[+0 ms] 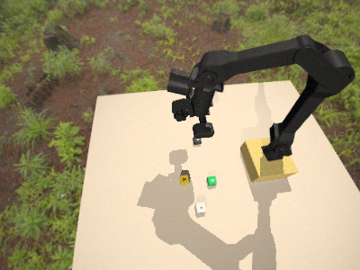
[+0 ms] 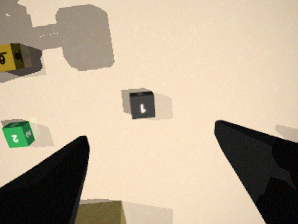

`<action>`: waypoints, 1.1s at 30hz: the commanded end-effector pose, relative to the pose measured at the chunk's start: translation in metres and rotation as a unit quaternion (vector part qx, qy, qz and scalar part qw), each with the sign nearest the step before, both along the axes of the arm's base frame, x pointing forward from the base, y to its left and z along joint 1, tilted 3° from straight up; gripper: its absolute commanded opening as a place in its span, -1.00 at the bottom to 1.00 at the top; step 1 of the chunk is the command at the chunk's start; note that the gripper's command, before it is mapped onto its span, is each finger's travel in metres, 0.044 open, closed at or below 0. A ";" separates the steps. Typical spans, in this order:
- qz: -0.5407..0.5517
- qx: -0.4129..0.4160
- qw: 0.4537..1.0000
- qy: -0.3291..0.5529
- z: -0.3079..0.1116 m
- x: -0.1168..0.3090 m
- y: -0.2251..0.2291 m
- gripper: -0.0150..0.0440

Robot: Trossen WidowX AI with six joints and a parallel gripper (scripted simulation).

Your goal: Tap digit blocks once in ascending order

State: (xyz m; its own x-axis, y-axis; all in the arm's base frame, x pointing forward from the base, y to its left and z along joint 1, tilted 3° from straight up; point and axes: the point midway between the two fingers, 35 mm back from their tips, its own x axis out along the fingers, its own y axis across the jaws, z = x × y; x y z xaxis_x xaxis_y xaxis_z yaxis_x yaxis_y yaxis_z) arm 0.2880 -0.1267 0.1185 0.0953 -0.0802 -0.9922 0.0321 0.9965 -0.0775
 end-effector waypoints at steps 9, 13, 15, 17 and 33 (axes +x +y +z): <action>-0.007 0.008 0.999 0.032 -0.014 -0.011 0.001 0.86; -0.007 0.008 0.999 0.032 -0.014 -0.011 0.001 0.86; -0.007 0.008 0.999 0.032 -0.014 -0.011 0.001 0.86; -0.007 0.008 0.999 0.032 -0.014 -0.011 0.001 0.86; -0.006 0.017 0.999 0.033 -0.025 -0.029 0.169 0.86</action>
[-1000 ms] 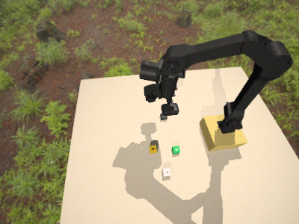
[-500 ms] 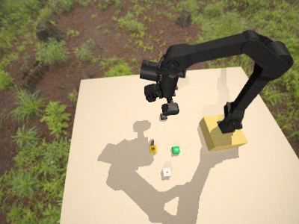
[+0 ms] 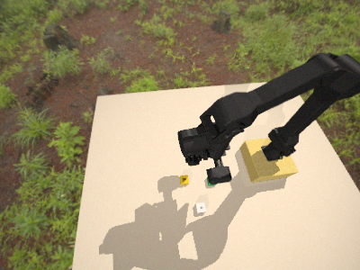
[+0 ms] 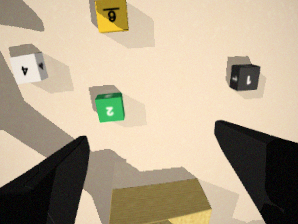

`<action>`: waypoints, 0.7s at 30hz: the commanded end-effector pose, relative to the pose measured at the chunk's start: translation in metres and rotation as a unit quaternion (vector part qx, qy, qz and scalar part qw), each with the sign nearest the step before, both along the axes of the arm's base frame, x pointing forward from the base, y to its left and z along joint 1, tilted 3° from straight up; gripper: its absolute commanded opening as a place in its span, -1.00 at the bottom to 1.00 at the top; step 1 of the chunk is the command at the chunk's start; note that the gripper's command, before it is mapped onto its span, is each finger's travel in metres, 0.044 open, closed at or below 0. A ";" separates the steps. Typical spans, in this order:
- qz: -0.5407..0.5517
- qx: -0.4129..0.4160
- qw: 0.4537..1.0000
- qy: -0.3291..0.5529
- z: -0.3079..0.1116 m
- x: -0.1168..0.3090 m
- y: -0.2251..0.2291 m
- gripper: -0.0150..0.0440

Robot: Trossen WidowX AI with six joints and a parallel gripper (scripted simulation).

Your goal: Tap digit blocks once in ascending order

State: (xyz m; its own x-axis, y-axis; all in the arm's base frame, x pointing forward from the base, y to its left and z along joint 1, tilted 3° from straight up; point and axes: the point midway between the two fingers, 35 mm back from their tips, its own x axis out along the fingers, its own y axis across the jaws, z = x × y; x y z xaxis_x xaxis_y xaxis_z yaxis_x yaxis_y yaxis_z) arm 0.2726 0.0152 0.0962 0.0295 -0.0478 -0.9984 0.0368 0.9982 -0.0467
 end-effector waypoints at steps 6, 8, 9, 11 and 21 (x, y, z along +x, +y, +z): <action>-0.002 0.001 1.000 0.001 -0.004 -0.022 0.044 0.86; -0.002 0.001 1.000 0.001 -0.004 -0.022 0.044 0.86; -0.002 0.001 1.000 0.001 -0.004 -0.022 0.044 0.86; -0.002 0.001 1.000 0.001 -0.004 -0.022 0.044 0.86; -0.002 0.001 1.000 0.001 -0.004 -0.022 0.044 0.86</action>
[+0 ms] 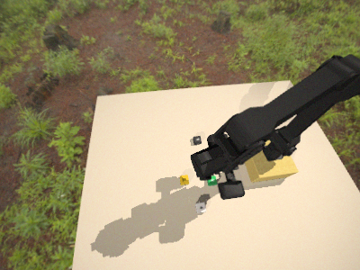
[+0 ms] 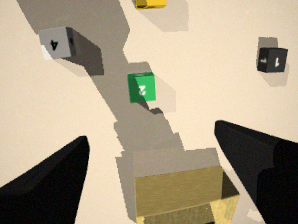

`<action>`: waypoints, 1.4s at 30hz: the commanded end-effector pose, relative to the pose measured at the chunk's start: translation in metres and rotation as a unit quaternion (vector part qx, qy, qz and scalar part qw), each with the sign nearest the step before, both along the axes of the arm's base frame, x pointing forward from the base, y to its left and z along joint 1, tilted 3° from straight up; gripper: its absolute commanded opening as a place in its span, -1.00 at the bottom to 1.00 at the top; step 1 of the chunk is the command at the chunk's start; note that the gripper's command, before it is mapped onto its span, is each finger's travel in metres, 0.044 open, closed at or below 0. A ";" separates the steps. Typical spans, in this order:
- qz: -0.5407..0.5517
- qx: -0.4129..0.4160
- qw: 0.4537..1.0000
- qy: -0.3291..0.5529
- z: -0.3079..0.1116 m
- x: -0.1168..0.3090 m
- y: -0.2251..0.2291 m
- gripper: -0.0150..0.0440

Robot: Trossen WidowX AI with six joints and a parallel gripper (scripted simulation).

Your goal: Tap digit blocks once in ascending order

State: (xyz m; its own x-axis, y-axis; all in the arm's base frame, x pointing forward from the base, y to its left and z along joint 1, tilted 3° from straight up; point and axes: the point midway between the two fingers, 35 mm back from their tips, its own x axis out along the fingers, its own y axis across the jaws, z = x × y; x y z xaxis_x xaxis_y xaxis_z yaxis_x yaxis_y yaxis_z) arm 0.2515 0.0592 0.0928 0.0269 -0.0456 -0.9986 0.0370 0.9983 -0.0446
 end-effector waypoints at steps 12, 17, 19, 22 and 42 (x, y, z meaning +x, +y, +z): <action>-0.002 0.004 1.000 -0.003 -0.001 0.065 0.093 0.86; -0.002 0.004 1.000 -0.003 -0.001 0.065 0.093 0.86; -0.002 0.004 1.000 -0.003 -0.001 0.065 0.093 0.86; -0.002 0.004 1.000 -0.003 -0.001 0.065 0.093 0.86; -0.002 -0.002 1.000 -0.005 0.006 0.111 -0.027 0.86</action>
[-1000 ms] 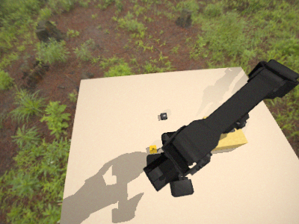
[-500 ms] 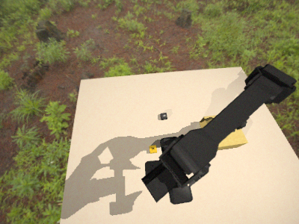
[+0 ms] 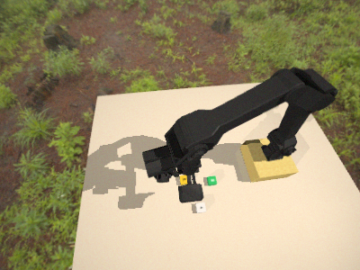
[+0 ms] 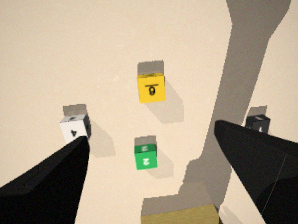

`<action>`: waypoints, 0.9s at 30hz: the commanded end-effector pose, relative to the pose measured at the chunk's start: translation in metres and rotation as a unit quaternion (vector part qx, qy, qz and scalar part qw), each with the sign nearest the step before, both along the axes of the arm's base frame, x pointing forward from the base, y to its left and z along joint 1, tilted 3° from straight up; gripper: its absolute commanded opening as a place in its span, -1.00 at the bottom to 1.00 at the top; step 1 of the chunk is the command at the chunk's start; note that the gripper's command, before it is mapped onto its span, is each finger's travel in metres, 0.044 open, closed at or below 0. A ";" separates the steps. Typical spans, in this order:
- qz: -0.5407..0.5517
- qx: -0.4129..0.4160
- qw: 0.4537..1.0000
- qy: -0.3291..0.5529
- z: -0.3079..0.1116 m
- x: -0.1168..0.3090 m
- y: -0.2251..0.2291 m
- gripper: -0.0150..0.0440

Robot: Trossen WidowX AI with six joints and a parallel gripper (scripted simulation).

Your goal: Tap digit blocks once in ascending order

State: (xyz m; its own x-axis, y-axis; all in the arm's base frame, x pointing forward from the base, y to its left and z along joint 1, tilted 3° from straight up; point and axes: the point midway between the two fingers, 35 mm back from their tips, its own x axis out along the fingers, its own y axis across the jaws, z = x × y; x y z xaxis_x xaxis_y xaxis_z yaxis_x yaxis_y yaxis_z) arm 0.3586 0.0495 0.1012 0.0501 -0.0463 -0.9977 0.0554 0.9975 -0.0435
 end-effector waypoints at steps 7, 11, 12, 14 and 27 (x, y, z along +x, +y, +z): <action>0.007 -0.002 1.000 0.007 -0.002 0.004 -0.017 0.86; 0.007 -0.002 1.000 0.007 -0.002 0.004 -0.017 0.86; 0.007 -0.002 1.000 0.007 -0.002 0.004 -0.017 0.86; 0.007 -0.002 1.000 0.007 -0.002 0.004 -0.017 0.86; 0.007 -0.004 1.000 0.008 0.001 -0.014 -0.075 0.86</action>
